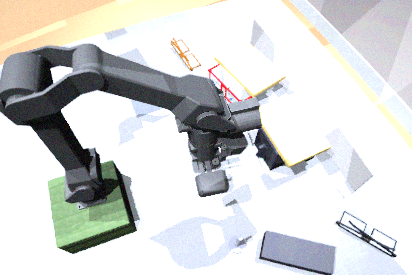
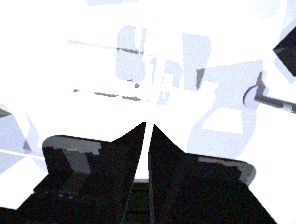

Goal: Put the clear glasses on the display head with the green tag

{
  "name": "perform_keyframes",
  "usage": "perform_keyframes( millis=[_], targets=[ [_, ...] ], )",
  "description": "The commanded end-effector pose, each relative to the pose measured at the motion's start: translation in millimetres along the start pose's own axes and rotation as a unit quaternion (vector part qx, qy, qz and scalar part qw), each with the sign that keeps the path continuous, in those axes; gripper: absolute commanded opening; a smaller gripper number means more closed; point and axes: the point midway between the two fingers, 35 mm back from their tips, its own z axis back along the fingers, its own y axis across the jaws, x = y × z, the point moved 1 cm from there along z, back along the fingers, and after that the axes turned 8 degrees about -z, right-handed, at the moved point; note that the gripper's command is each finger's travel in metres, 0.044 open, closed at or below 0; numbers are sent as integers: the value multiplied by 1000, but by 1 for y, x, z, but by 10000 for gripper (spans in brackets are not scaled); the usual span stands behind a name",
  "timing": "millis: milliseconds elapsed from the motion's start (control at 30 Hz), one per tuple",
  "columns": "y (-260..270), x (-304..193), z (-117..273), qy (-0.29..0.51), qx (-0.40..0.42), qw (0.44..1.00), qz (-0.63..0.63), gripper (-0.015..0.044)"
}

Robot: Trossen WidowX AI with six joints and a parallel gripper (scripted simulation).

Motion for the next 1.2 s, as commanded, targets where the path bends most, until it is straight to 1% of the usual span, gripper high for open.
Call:
perform_keyframes(
  millis=[0,1167],
  targets=[
    [-1,-1,-6,1,-2,1000,2,0],
    [-1,-3,-44,1,-3,1000,2,0]
  ],
)
